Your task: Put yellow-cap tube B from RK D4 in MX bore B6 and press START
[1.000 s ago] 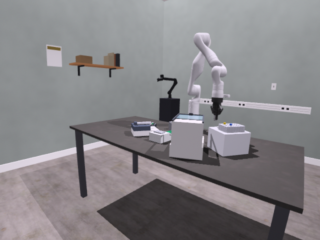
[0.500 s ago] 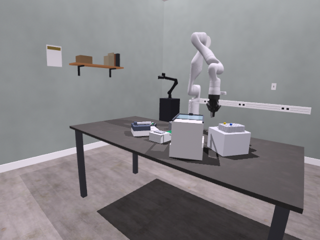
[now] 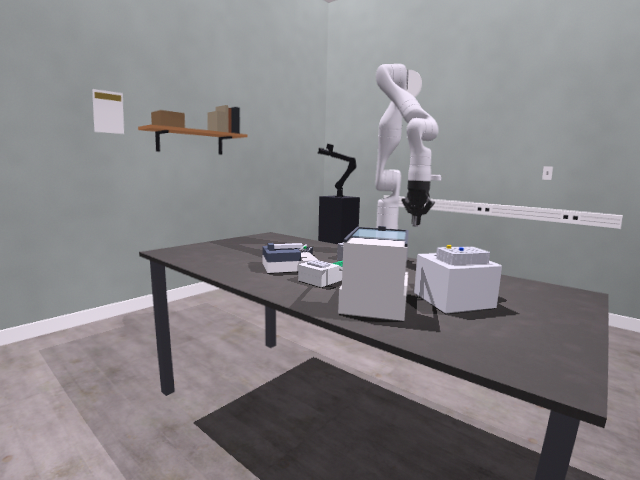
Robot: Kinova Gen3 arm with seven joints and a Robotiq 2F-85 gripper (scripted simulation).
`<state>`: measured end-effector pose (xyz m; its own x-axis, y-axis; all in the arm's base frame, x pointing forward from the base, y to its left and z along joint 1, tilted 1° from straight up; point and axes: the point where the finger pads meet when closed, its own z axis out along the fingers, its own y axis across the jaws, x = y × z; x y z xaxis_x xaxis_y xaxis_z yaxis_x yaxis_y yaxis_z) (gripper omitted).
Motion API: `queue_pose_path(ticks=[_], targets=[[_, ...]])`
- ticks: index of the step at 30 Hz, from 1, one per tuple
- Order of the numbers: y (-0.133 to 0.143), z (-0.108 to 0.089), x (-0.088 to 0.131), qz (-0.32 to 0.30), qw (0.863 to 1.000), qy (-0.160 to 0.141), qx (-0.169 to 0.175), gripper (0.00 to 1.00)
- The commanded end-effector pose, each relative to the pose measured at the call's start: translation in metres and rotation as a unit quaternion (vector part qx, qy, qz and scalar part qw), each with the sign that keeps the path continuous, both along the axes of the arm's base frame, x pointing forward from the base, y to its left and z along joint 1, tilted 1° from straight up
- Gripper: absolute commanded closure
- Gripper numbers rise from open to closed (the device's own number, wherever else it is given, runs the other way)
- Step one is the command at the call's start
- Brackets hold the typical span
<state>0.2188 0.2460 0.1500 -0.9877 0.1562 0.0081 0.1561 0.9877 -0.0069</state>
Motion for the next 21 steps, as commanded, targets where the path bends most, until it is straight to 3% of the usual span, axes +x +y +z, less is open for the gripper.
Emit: queue_pose_path(ticks=[1,7,21], targets=[[-0.007,0.007,0.002,0.031,1.000,0.001,0.002,0.90],[-0.023,0.019,0.006,0.091,0.996,0.002,0.003,0.90],[-0.053,0.044,0.013,0.091,0.996,0.002,0.002,0.90]])
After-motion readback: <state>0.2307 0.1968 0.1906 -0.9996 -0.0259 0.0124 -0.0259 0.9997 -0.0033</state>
